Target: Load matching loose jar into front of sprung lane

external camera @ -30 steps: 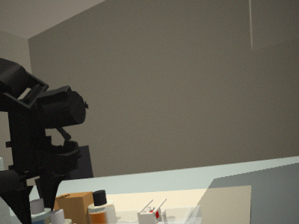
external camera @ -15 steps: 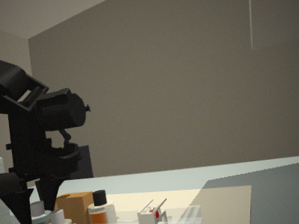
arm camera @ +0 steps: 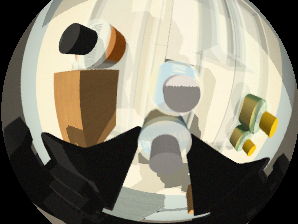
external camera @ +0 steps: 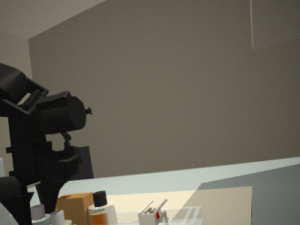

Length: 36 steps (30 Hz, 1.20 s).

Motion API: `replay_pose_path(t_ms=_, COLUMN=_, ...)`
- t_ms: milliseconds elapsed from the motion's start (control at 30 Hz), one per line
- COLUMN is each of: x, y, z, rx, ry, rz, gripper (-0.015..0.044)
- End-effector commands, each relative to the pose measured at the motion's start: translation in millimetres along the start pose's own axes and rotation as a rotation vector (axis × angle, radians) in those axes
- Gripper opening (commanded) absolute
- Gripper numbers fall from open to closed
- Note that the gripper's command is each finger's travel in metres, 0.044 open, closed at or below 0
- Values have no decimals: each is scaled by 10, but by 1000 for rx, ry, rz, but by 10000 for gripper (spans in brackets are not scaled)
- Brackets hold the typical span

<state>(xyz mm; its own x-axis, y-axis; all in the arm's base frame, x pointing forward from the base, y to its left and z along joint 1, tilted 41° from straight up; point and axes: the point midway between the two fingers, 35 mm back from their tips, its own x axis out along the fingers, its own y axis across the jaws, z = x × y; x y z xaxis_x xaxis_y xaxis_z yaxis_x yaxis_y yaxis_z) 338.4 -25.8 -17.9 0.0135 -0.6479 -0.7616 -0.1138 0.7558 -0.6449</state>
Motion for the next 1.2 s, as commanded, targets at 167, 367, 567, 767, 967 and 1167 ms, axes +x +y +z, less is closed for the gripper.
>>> replay_pose_path(t_ms=167, x=24, y=-14, z=43, rx=8, ry=-17, rz=-6, gripper=0)
replay_pose_path(t_ms=367, x=41, y=-17, z=41, rx=8, ry=-16, rz=-6, gripper=0)
replay_pose_path(t_ms=567, x=58, y=-20, z=38, rx=8, ry=-16, rz=-6, gripper=0)
replay_pose_path(t_ms=767, x=75, y=-23, z=35, rx=8, ry=-16, rz=-6, gripper=0)
replay_pose_path(t_ms=967, x=92, y=-26, z=32, rx=8, ry=-16, rz=-6, gripper=0)
replay_pose_path(t_ms=1167, x=109, y=-29, z=29, rx=8, ry=-16, rz=-6, gripper=0)
